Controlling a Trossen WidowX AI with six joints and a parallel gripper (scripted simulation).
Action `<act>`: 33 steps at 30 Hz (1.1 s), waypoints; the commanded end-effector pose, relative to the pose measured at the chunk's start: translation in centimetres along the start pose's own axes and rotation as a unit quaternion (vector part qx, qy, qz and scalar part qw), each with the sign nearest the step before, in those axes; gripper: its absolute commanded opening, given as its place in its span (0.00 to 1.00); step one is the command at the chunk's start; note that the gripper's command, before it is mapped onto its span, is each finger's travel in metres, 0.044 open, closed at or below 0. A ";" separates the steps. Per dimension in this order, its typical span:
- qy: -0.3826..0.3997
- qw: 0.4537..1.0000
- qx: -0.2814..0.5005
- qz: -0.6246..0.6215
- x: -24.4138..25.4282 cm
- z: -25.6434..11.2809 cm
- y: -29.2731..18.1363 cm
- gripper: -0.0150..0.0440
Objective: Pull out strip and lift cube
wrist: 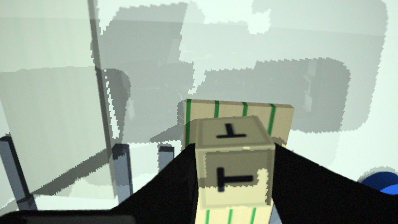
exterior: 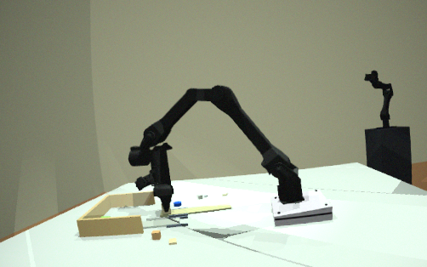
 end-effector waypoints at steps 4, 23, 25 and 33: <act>-0.002 1.000 -0.001 0.001 0.9 -2.0 -2.0 0.25; -0.002 1.000 0.000 0.002 3.3 -4.1 -7.5 0.25; -0.002 1.000 0.000 0.002 3.6 -4.0 -8.2 0.25; -0.002 1.000 0.001 0.002 4.2 -4.3 -9.7 0.25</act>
Point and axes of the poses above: the point midway between the two fingers, 35 mm back from their tips, its own z axis out along the fingers, its own x axis across the jaws, y = z × x, the point moved 2 cm from there along -z, back along the fingers, and after that the axes turned 5 degrees about z, right-handed, at the moved point
